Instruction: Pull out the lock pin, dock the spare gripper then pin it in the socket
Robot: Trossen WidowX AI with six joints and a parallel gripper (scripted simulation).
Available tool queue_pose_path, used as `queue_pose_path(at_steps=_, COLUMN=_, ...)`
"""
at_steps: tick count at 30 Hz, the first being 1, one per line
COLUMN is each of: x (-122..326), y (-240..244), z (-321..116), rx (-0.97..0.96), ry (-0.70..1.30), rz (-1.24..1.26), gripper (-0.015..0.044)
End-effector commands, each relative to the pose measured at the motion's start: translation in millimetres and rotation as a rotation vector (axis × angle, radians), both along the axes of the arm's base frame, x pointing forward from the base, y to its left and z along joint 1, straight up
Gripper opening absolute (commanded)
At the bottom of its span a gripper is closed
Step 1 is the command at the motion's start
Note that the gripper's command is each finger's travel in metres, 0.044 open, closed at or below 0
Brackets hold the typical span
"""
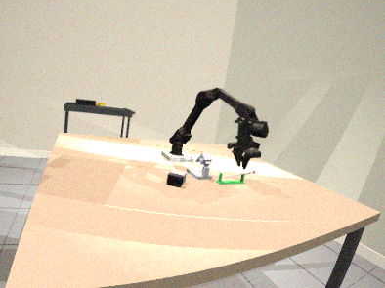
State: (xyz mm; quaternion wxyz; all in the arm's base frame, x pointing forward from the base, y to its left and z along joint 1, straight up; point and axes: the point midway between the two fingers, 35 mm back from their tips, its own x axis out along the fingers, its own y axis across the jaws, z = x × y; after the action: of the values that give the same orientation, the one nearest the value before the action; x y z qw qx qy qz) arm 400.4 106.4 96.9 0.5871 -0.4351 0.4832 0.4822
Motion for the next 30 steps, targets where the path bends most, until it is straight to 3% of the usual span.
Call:
queue_pose_path(at_steps=1, x=-2, y=-1, z=-10, rx=-0.005, ry=0.011, rz=0.004, gripper=0.0180)
queue_pose_path(at_steps=30, x=-2, y=-1, z=-55, rx=-0.005, ry=0.011, rz=0.004, gripper=0.0180)
